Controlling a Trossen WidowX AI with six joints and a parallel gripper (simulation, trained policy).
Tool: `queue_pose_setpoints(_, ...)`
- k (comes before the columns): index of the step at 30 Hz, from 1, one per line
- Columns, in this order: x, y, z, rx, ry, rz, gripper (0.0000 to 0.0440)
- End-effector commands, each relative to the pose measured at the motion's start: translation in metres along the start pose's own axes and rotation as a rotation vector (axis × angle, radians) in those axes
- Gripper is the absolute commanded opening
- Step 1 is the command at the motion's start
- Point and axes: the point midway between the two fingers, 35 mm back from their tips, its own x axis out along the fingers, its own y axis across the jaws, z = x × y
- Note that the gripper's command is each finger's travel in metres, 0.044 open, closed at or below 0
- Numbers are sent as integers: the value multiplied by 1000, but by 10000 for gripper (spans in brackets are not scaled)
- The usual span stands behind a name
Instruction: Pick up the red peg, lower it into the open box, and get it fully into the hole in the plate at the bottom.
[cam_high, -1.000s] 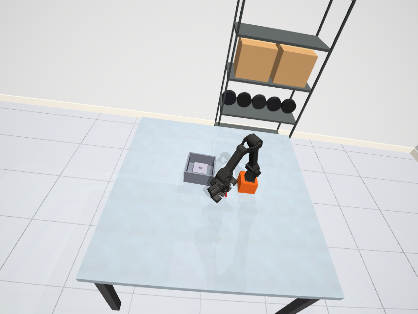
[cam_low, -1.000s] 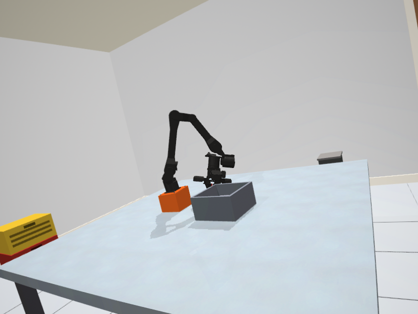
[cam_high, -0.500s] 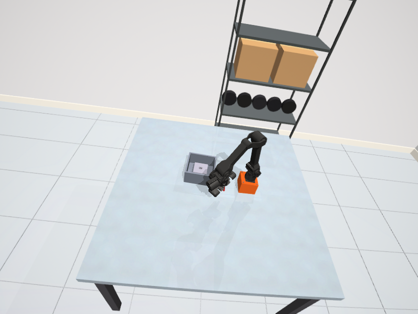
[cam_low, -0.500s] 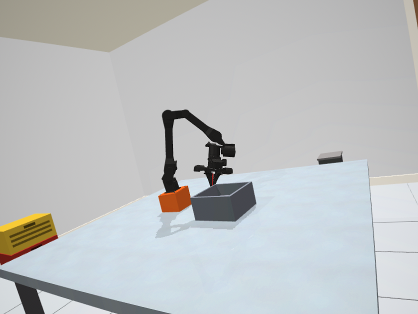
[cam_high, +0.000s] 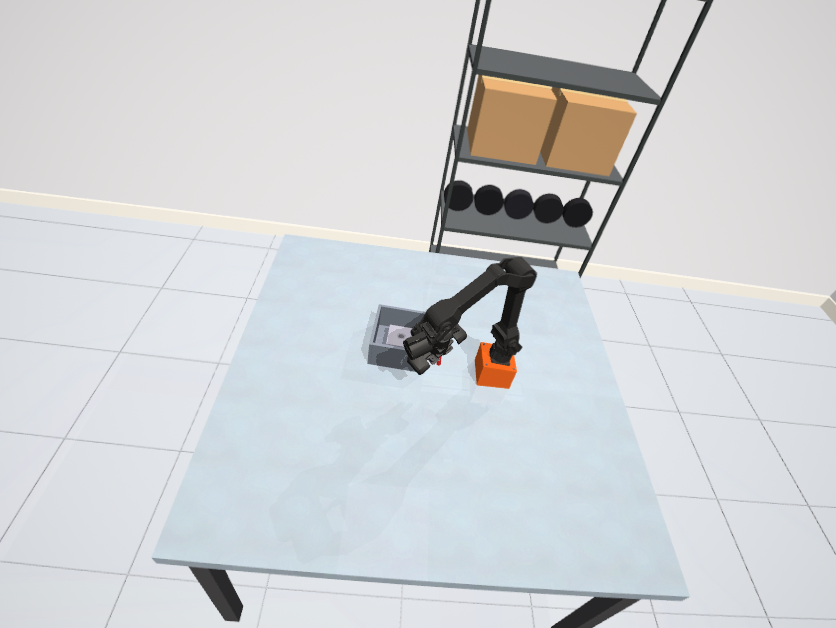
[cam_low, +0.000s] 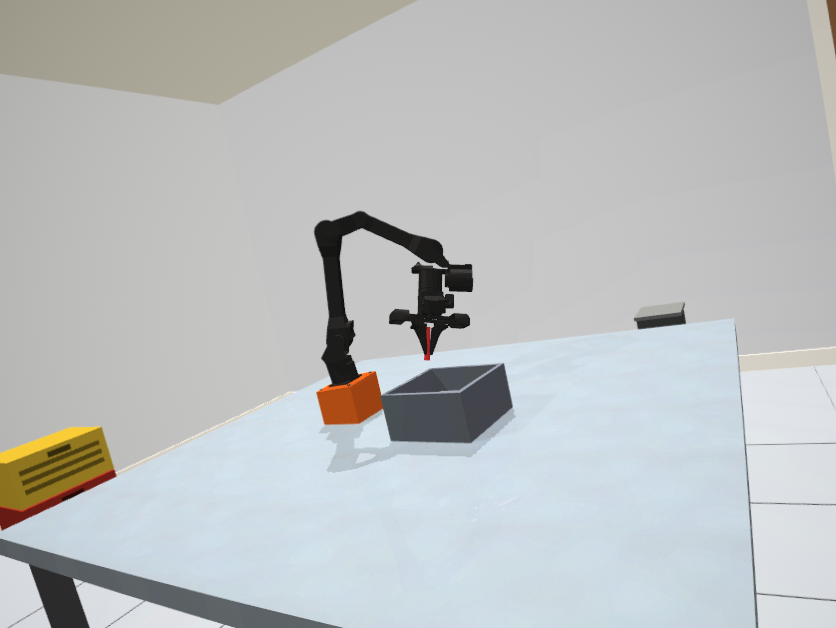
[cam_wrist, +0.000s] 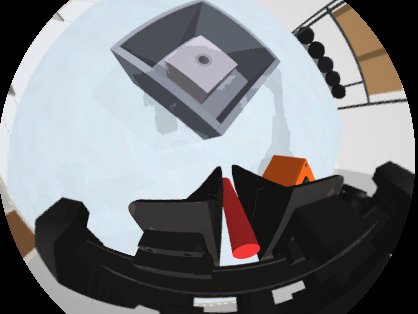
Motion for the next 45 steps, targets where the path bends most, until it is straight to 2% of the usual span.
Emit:
queue_pose_setpoints(1, -8, -3, 19, 45, -13, 11, 0)
queue_pose_setpoints(10, -8, -6, 61, 150, -17, 30, 0)
queue_pose_setpoints(18, 3, -12, 97, 217, -7, 38, 0)
queue_pose_setpoints(32, 40, -18, 155, 243, 33, 82, 0)
queue_pose_setpoints(42, 76, -12, 177, 192, 67, 144, 1)
queue_pose_setpoints(45, 88, -9, 176, 165, 89, 155, 45)
